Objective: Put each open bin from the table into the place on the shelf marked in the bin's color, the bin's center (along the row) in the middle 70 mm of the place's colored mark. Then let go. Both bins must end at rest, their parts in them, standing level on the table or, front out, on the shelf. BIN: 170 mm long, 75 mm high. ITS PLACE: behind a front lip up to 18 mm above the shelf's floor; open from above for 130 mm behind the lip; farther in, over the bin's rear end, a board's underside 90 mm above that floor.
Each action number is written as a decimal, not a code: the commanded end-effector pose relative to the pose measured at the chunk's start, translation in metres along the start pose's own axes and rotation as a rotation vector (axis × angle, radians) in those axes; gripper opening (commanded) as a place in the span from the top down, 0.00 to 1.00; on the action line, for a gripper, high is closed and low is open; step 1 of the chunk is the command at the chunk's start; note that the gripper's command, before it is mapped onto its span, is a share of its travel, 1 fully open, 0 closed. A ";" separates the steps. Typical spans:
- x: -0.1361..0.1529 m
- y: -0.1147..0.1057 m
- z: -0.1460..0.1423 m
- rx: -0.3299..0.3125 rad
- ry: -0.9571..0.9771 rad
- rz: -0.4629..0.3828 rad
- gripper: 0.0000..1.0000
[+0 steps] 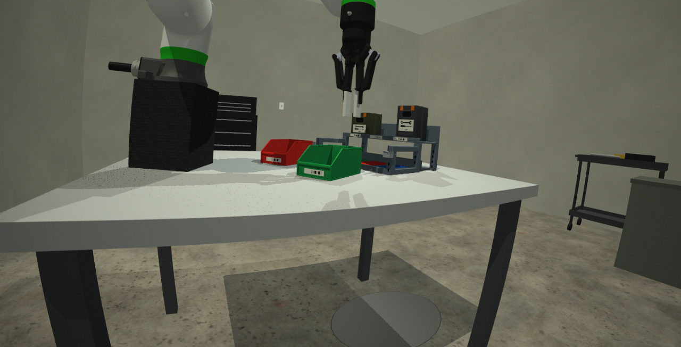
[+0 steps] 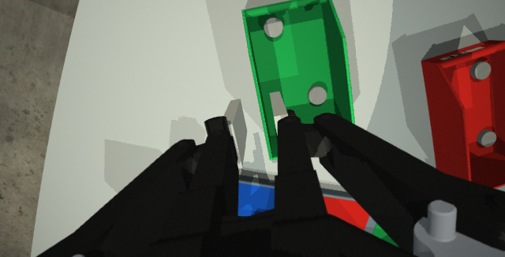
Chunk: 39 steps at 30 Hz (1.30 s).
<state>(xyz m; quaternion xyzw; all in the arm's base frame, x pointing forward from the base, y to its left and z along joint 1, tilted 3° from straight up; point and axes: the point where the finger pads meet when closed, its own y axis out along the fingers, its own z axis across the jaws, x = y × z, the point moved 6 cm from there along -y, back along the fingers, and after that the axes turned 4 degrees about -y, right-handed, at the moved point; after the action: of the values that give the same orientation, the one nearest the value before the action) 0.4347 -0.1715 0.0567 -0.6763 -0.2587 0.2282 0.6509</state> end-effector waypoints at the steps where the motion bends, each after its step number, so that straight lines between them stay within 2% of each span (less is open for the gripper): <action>1: 0.000 0.000 0.000 0.000 0.000 0.000 0.85; 28: 0.000 0.003 0.000 0.000 0.000 0.000 0.85; 39: 0.000 0.017 0.000 0.000 0.000 0.000 0.85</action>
<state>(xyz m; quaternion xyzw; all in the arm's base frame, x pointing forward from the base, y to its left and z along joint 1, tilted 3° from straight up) 0.4354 -0.1718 0.0420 -0.6762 -0.2587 0.2282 0.6510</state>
